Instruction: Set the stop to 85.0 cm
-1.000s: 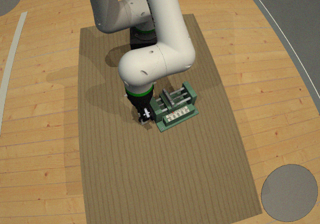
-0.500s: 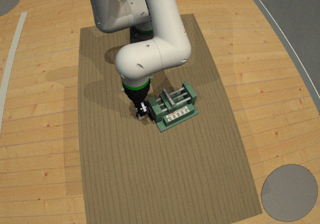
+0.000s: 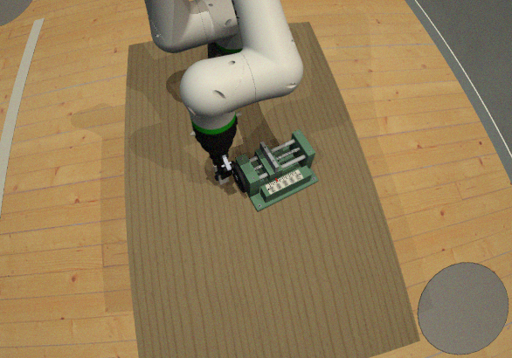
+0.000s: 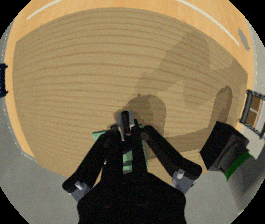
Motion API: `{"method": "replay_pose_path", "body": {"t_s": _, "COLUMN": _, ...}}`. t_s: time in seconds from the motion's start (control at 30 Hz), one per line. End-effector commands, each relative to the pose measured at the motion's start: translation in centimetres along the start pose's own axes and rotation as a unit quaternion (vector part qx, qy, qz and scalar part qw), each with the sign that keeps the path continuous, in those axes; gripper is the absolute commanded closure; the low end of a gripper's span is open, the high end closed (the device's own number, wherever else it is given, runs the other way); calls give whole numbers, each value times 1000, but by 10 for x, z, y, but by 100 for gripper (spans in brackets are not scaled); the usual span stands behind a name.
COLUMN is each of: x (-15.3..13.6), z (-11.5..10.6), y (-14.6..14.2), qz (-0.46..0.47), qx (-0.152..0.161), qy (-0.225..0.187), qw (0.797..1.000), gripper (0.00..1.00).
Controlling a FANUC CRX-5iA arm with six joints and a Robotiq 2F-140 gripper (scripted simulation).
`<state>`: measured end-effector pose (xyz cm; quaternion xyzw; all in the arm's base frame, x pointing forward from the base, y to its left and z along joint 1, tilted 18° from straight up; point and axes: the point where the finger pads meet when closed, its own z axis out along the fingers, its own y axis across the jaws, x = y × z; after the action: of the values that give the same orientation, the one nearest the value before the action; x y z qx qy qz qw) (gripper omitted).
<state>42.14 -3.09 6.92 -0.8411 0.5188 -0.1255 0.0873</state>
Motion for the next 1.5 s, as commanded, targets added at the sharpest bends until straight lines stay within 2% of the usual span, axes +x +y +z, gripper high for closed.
{"method": "replay_pose_path", "body": {"t_s": 0.0, "x": 0, "z": -5, "y": 2, "qz": 0, "qx": 0, "qy": 0, "qw": 1000, "gripper": 96}}
{"method": "replay_pose_path", "body": {"t_s": 0.33, "x": 0, "z": -24, "y": 1, "qz": 0, "qx": 0, "qy": 0, "qw": 1000, "gripper": 96}}
{"method": "replay_pose_path", "body": {"t_s": 0.67, "x": 0, "z": -43, "y": -18, "qz": 0, "qx": 0, "qy": 0, "qw": 1000, "gripper": 96}}
{"method": "replay_pose_path", "body": {"t_s": 0.97, "x": 0, "z": -44, "y": -36, "qz": 0, "qx": 0, "qy": 0, "qw": 1000, "gripper": 96}}
{"method": "replay_pose_path", "body": {"t_s": 1.47, "x": 0, "z": -30, "y": -56, "qz": 0, "qx": 0, "qy": 0, "qw": 1000, "gripper": 96}}
